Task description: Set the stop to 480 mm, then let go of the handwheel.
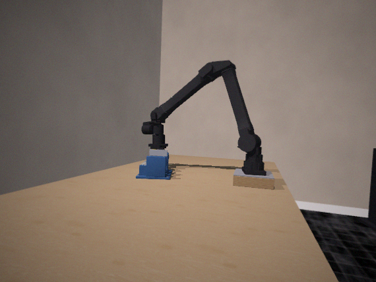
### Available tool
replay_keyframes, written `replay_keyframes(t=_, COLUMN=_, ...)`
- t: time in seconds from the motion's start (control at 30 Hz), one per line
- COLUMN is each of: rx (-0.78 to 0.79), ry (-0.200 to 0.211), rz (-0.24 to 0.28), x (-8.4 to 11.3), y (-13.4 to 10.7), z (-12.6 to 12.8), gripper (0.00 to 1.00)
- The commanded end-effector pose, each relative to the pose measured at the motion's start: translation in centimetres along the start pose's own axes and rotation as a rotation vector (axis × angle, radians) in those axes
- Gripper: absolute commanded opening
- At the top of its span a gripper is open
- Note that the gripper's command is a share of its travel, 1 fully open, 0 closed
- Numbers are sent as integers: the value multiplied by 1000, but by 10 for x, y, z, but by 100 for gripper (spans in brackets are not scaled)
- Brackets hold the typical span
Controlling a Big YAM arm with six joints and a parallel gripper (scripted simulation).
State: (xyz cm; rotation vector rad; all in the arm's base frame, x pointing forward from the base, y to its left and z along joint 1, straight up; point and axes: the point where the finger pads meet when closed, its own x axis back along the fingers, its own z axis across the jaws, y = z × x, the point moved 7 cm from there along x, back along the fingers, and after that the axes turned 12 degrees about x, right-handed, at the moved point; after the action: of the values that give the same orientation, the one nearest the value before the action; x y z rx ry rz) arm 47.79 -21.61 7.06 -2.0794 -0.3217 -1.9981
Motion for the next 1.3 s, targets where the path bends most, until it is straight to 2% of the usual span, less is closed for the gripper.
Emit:
replay_keyframes(t=0.0, rx=6, ry=80, rz=-57, x=29, y=12, z=41, gripper=6)
replay_keyframes(t=0.1, rx=6, ry=79, rz=-57, x=30, y=12, z=41, gripper=6)
replay_keyframes(t=0.13, rx=6, ry=98, rz=-73, x=39, y=13, z=43, gripper=6)
replay_keyframes(t=0.27, rx=6, ry=102, rz=-76, x=49, y=12, z=42, gripper=6)
replay_keyframes(t=0.4, rx=6, ry=101, rz=-75, x=49, y=12, z=42, gripper=6)
replay_keyframes(t=0.53, rx=6, ry=81, rz=-58, x=45, y=11, z=43, gripper=6)
replay_keyframes(t=0.7, rx=6, ry=95, rz=-70, x=54, y=12, z=47, gripper=6)
replay_keyframes(t=0.73, rx=6, ry=87, rz=-63, x=52, y=12, z=47, gripper=6)
replay_keyframes(t=0.93, rx=6, ry=105, rz=-78, x=56, y=14, z=51, gripper=6)
replay_keyframes(t=1.03, rx=6, ry=111, rz=-83, x=69, y=12, z=49, gripper=6)
replay_keyframes(t=1.27, rx=6, ry=103, rz=-77, x=79, y=10, z=45, gripper=6)
